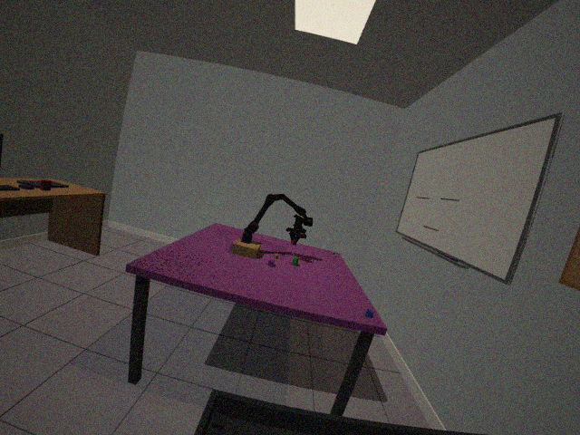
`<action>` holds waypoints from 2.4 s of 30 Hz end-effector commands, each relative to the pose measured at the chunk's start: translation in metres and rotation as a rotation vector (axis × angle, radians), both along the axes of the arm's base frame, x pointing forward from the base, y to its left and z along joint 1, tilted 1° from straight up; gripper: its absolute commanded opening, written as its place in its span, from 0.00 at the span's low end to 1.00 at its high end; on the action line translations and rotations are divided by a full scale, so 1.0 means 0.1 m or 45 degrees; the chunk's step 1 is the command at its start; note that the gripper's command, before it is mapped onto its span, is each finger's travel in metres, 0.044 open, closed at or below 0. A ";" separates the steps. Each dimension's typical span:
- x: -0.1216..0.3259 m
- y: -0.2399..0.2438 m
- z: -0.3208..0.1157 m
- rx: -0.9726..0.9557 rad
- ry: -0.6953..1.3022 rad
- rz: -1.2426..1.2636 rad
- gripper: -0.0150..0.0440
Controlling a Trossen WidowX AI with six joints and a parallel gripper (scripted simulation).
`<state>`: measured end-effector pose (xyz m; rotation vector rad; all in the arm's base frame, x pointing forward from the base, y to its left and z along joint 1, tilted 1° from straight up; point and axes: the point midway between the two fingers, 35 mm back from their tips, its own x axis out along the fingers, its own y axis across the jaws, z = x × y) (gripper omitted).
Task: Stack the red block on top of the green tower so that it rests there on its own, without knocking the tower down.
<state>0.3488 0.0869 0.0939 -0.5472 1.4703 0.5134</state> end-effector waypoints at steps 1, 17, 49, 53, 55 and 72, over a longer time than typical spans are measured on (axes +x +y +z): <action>0.12 -0.24 0.03 -0.003 -0.007 0.004 0.25; 0.34 -1.22 0.06 -0.008 -0.001 0.003 0.25; 0.40 -1.24 -0.54 -0.008 -0.001 0.003 0.25; 0.40 -1.24 -0.54 -0.008 -0.001 0.003 0.25; 0.40 -1.24 -0.54 -0.008 -0.001 0.003 0.25; 0.40 -1.24 -0.55 -0.008 -0.001 0.003 0.25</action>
